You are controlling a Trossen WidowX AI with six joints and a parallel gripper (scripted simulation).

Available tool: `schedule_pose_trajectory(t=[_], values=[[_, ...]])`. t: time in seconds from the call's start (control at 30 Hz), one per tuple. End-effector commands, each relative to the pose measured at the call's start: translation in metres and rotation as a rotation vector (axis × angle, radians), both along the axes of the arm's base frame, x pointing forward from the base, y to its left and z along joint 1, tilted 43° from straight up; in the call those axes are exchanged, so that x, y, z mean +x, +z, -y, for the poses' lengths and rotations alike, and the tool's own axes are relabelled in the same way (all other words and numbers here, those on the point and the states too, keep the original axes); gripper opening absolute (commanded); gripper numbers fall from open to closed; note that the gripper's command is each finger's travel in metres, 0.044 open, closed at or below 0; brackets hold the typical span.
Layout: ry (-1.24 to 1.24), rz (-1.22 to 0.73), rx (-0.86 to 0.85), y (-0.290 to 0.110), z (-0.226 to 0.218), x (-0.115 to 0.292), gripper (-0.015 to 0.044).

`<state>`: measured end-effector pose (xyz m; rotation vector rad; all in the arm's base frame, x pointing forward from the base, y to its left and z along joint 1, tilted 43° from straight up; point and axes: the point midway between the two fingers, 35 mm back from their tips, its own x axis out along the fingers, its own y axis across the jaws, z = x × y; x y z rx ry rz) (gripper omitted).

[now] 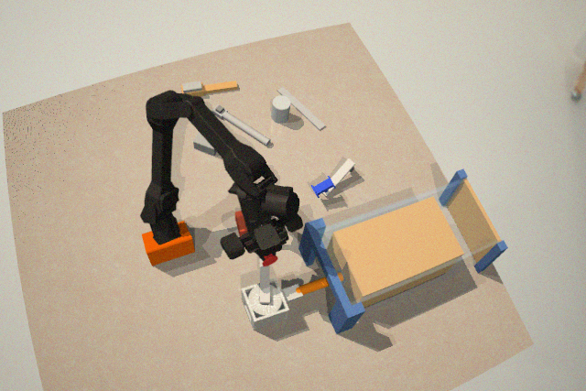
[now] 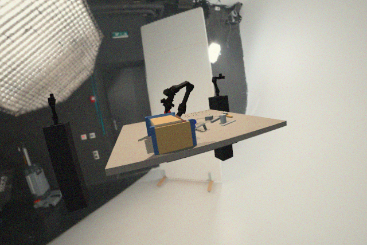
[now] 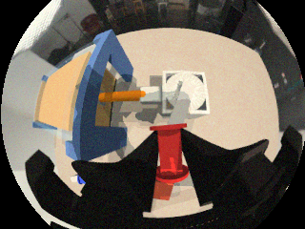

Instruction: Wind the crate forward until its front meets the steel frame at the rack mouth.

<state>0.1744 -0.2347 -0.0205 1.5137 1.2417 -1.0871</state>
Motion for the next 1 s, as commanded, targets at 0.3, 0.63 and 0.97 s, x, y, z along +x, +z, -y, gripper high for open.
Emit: schedule_pose_trajectory(t=[0.3,0.63,0.97], values=[[0.002,-0.034,0.054,-0.006,-0.019,-0.024,0.0000],[0.002,-0.034,0.054,-0.006,-0.021,-0.034,0.0000],[0.002,-0.035,0.054,-0.007,-0.022,-0.044,0.0000]])
